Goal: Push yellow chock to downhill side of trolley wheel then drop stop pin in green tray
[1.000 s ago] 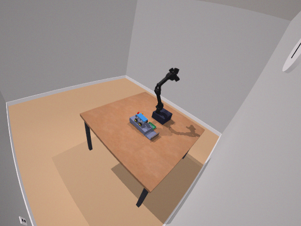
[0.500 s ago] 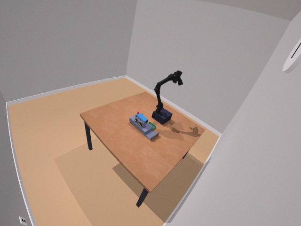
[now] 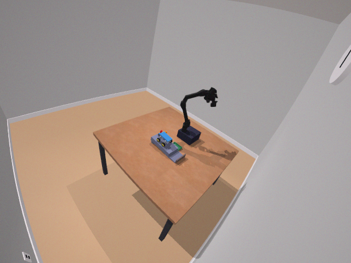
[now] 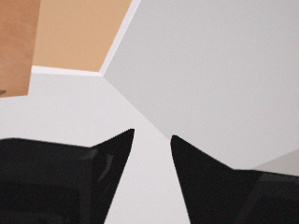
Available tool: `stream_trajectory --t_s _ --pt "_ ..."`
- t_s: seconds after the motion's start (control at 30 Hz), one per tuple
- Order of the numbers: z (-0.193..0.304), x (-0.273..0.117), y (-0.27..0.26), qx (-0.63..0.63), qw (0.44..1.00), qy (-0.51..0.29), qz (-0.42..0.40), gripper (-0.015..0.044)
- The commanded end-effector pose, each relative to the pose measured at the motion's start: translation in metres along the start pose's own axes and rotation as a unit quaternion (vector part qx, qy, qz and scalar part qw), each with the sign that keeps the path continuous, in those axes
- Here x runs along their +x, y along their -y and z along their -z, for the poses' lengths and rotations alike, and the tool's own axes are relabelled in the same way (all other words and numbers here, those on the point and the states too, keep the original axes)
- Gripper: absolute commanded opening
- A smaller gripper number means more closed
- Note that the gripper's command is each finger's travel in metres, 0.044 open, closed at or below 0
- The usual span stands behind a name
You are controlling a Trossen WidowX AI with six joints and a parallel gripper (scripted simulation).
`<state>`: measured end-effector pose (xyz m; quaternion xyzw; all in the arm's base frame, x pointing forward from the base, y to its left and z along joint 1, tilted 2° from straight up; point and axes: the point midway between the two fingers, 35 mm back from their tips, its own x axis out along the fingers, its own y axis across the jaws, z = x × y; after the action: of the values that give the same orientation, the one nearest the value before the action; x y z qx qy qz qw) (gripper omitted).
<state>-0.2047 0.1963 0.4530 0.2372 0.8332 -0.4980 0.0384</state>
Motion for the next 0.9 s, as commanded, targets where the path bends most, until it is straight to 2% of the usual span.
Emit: stream_trajectory --t_s 0.0,0.43,0.87 --pt "0.018 -0.004 -0.030 0.040 0.998 -0.037 -0.043 0.0190" --pt "0.065 -0.047 -0.127 0.171 0.958 -0.165 -0.162 0.0190" --pt "0.077 -0.119 -0.213 0.304 0.868 -0.297 -0.256 0.0190"
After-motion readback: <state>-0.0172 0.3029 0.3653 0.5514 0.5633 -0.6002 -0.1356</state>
